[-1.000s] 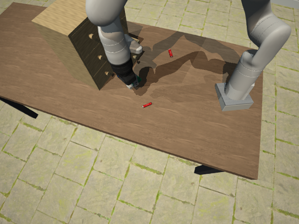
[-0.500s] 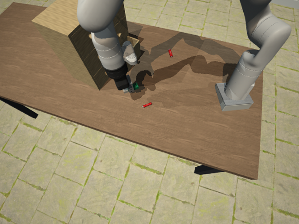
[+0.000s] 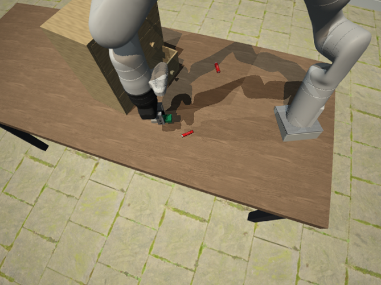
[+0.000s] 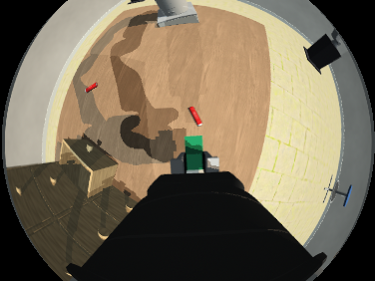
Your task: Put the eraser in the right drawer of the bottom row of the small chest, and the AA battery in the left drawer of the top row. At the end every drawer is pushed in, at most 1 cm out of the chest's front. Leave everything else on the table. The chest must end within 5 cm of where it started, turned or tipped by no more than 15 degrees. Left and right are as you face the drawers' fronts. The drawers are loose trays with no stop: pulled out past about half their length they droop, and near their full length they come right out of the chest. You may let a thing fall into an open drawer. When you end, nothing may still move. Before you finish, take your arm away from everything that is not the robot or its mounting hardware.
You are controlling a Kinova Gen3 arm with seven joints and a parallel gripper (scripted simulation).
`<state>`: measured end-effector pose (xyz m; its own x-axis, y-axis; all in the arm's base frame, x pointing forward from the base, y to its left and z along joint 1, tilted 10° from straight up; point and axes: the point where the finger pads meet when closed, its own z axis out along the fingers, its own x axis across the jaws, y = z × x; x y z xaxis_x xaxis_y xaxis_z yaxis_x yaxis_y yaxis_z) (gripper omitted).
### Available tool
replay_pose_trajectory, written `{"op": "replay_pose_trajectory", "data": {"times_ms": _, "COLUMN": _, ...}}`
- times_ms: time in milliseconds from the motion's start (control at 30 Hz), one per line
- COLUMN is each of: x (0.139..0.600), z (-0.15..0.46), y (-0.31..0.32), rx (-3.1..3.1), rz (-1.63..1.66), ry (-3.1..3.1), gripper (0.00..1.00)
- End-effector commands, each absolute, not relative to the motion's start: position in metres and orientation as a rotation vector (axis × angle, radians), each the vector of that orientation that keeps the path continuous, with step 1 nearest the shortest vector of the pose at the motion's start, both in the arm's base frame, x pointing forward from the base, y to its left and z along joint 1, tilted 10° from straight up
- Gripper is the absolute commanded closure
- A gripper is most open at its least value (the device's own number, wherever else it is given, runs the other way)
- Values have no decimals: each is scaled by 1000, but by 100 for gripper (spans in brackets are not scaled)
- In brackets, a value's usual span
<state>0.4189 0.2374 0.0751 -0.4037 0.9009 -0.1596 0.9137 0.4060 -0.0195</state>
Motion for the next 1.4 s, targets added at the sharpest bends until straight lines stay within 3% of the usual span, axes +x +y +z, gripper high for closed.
{"op": "replay_pose_trajectory", "data": {"times_ms": 0, "x": 418, "z": 74, "y": 247, "rx": 1679, "rz": -150, "ry": 2493, "gripper": 55}}
{"op": "replay_pose_trajectory", "data": {"times_ms": 1367, "x": 423, "z": 74, "y": 290, "rx": 2162, "rz": -64, "ry": 2038, "gripper": 55}}
